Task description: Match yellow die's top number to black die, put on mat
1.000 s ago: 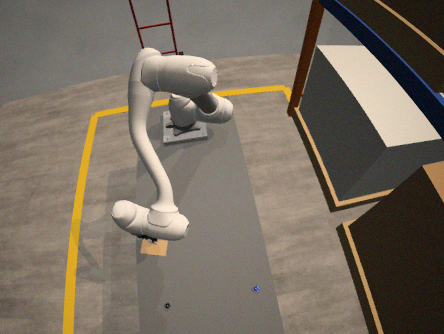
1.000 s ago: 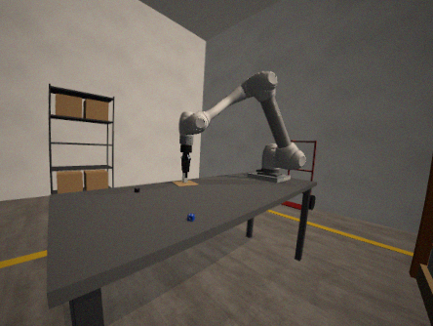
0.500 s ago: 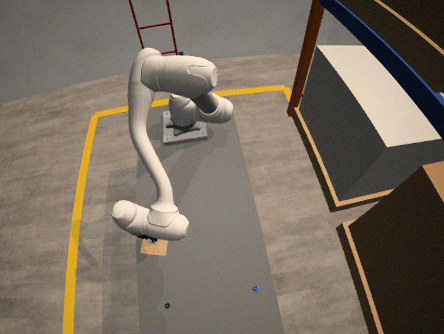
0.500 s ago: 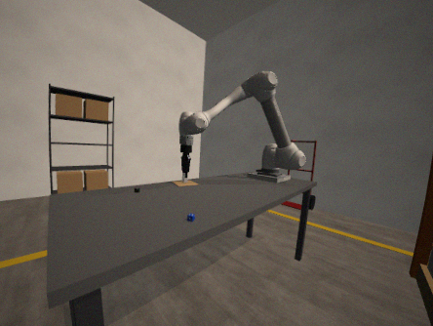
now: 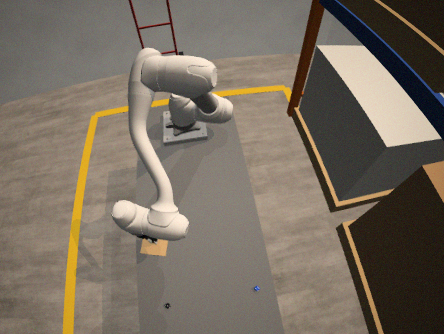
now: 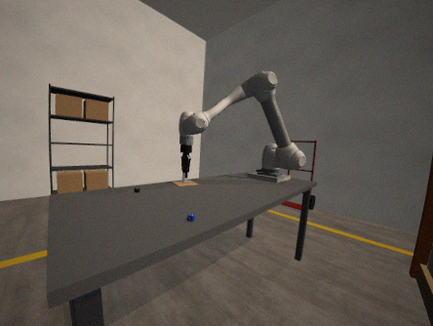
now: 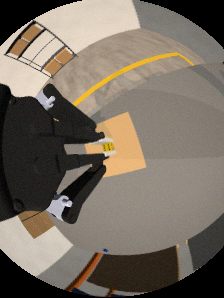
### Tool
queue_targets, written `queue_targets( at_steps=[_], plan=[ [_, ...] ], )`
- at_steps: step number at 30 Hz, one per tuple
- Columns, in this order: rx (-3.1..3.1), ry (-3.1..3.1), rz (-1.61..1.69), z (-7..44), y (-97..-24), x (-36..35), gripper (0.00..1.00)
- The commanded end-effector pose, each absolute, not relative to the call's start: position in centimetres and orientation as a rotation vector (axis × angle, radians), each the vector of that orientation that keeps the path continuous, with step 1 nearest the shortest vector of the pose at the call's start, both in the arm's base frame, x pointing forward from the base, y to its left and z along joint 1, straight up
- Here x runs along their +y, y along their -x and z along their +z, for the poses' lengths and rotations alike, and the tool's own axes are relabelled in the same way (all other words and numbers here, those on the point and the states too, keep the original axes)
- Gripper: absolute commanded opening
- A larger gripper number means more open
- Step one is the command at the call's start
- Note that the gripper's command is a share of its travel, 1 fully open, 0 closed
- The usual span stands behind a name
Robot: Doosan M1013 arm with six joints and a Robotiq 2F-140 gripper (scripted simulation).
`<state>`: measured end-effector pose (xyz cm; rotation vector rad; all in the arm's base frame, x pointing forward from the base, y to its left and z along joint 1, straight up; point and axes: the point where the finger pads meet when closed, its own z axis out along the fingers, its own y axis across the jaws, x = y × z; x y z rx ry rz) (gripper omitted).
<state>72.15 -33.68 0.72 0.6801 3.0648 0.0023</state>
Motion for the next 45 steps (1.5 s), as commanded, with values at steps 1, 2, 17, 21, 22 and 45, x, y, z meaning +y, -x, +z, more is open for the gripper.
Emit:
queue_targets(
  at_steps=[1,2,17,21,22,45],
  plan=[
    [3.065,-0.680,0.003,0.74,-72.15,-33.68,0.18],
    [3.065,-0.680,0.003,0.74,-72.15,-33.68,0.18],
    [3.065,-0.680,0.003,0.61,-72.15,-33.68,0.18],
    [3.065,-0.680,0.003,0.50,-72.15,-33.68,0.18],
    [3.065,-0.680,0.003,0.47,-72.15,-33.68,0.18],
    [3.065,-0.680,0.003,0.37,-72.15,-33.68,0.18]
  ],
)
